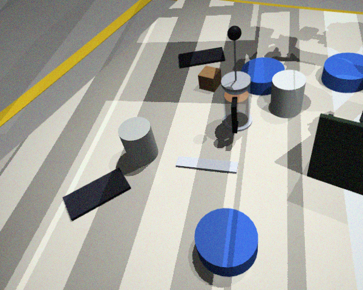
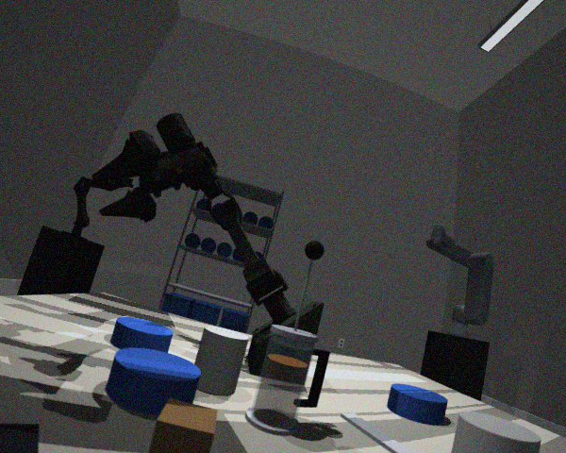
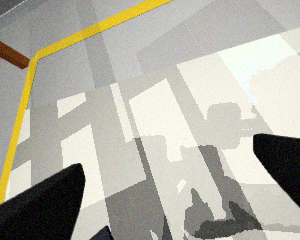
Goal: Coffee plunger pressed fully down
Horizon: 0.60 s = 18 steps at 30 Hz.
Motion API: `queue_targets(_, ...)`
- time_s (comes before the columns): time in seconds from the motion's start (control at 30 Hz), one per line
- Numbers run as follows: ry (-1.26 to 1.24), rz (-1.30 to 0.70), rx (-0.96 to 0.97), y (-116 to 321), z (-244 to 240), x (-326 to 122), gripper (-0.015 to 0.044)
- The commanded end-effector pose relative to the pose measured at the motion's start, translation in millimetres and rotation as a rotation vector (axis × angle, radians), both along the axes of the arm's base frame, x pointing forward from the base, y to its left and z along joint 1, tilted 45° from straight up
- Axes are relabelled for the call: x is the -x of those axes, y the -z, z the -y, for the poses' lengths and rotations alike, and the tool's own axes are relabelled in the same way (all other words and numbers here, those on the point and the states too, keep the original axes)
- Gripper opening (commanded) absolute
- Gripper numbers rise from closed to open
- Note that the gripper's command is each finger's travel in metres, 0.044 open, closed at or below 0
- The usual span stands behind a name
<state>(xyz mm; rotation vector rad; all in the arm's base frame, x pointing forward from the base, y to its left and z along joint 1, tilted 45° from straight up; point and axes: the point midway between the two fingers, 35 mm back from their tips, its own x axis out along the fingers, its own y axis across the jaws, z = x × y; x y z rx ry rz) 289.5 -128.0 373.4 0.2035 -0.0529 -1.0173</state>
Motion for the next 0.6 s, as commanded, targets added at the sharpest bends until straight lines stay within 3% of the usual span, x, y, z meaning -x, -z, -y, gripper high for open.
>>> queue_targets(0.0, -0.15, -0.185, 0.027, 42.2, -55.8, -27.7, 0.044)
queue_targets(0.27, -0.438, -0.493, 0.181, 111.8, -170.4, -32.5, 0.044)
queue_targets(0.57, -0.716, -0.75, 0.508, 172.3, -275.2, 22.3, 0.044)
